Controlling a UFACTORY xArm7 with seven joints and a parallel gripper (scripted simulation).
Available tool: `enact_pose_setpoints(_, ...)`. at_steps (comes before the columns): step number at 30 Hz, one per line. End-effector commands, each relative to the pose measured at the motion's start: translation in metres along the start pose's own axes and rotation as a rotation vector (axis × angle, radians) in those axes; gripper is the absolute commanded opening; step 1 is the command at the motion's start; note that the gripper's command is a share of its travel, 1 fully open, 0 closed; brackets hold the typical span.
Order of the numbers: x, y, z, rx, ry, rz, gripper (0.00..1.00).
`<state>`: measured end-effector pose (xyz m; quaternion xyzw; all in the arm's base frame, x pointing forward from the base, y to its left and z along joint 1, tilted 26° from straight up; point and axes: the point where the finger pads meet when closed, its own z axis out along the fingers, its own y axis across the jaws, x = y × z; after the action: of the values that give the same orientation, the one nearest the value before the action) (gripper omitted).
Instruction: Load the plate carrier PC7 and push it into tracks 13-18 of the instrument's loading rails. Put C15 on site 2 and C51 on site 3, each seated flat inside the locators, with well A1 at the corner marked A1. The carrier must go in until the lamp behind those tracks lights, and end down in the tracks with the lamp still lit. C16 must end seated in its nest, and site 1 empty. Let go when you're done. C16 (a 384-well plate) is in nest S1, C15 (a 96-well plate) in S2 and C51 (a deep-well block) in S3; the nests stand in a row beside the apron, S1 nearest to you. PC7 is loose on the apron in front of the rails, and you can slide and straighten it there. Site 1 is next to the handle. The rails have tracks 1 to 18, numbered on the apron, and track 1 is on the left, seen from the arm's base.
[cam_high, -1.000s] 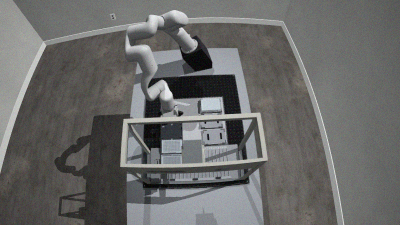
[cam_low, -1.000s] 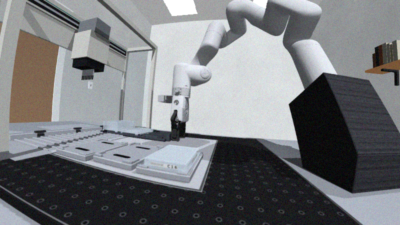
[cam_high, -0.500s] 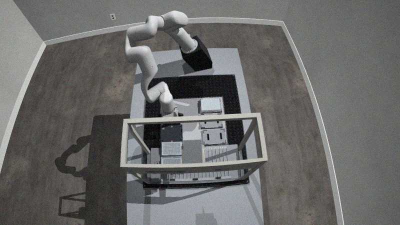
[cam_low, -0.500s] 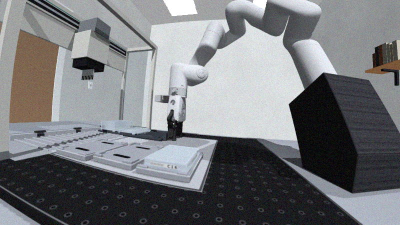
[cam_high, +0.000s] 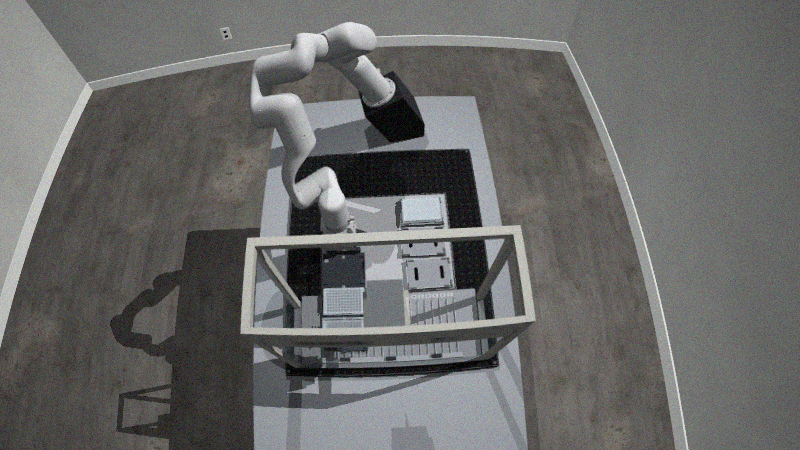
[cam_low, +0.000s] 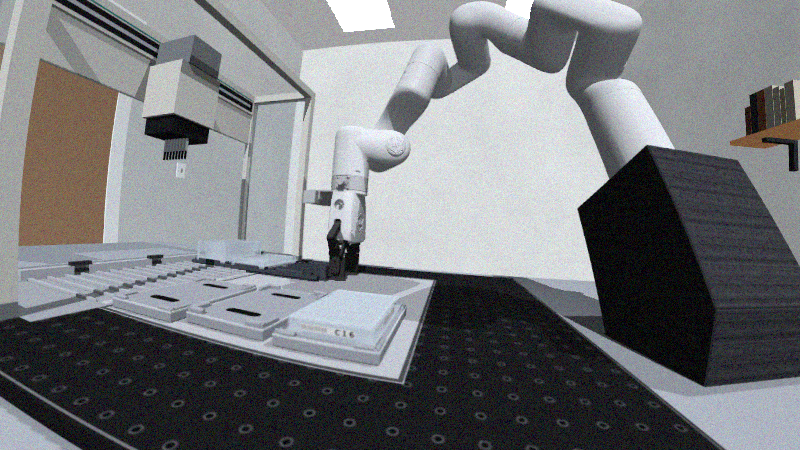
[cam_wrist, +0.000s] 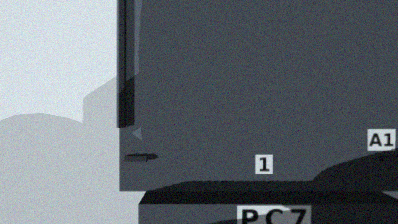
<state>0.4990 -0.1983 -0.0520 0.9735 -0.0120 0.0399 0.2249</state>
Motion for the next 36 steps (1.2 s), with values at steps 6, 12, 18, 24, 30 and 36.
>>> enact_pose_setpoints(6, 0.009, 0.0, -0.002, 0.001, 0.005, 0.0, 0.82)
enact_pose_setpoints(12, 0.013, 0.0, -0.002, 0.001, 0.005, 0.0, 0.82)
enact_pose_setpoints(18, 0.015, 0.0, -0.002, 0.001, 0.005, 0.0, 0.82)
enact_pose_setpoints(24, 0.016, 0.0, -0.002, 0.001, 0.005, 0.0, 0.82)
enact_pose_setpoints(30, 0.018, 0.0, -0.002, 0.001, 0.005, 0.0, 0.82)
enact_pose_setpoints(36, 0.02, 0.0, -0.002, 0.001, 0.005, 0.0, 0.82)
